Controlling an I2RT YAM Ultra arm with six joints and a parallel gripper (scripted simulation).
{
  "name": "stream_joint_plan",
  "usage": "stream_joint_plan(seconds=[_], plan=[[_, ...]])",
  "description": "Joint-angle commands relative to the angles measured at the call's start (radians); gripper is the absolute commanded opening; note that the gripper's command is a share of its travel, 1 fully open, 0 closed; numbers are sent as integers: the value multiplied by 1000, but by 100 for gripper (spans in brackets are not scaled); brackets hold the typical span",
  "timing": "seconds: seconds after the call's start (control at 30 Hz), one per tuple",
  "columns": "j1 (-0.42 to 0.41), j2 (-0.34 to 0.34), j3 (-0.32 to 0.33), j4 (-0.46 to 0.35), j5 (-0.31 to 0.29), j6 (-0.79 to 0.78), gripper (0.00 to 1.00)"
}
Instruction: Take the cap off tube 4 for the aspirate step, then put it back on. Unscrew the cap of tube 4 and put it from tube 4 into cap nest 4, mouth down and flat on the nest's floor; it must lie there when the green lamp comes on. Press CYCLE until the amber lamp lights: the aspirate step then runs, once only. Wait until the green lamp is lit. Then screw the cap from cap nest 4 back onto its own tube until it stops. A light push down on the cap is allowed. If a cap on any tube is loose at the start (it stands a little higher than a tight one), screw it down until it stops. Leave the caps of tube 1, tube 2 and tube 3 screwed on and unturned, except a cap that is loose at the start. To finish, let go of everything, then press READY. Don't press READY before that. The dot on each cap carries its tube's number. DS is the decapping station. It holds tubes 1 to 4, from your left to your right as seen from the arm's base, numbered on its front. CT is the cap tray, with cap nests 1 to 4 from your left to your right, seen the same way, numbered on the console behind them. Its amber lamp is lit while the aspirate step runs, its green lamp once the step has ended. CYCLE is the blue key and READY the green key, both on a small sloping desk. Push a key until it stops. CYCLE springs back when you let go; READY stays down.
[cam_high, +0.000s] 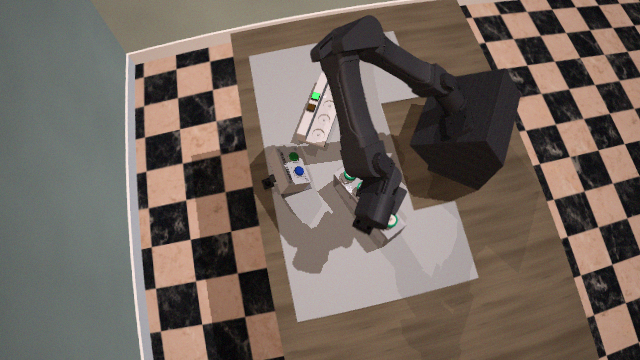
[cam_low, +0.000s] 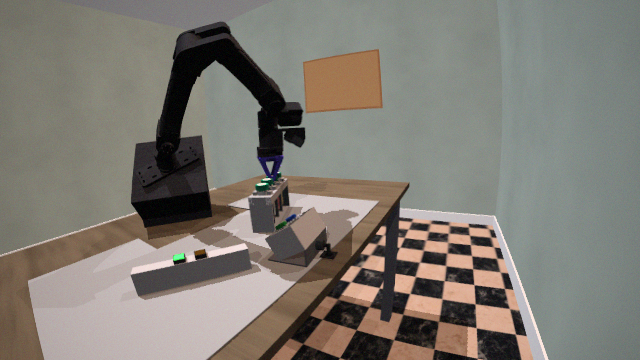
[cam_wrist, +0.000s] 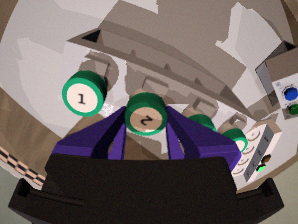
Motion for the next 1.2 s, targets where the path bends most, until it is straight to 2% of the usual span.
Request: stream_joint_plan(seconds=[0.0,0.1,0.13,0.6,1.07,1.17], plan=[[5,-4,2,21,-1,82,0],[5,-4,2,21,-1,82,0],[5,-4,2,21,-1,82,49],[12,-7,8,5,-1,92,49],[107,-34,104,-213,-9,226,49],[108,-34,106,-216,-9,228,49]])
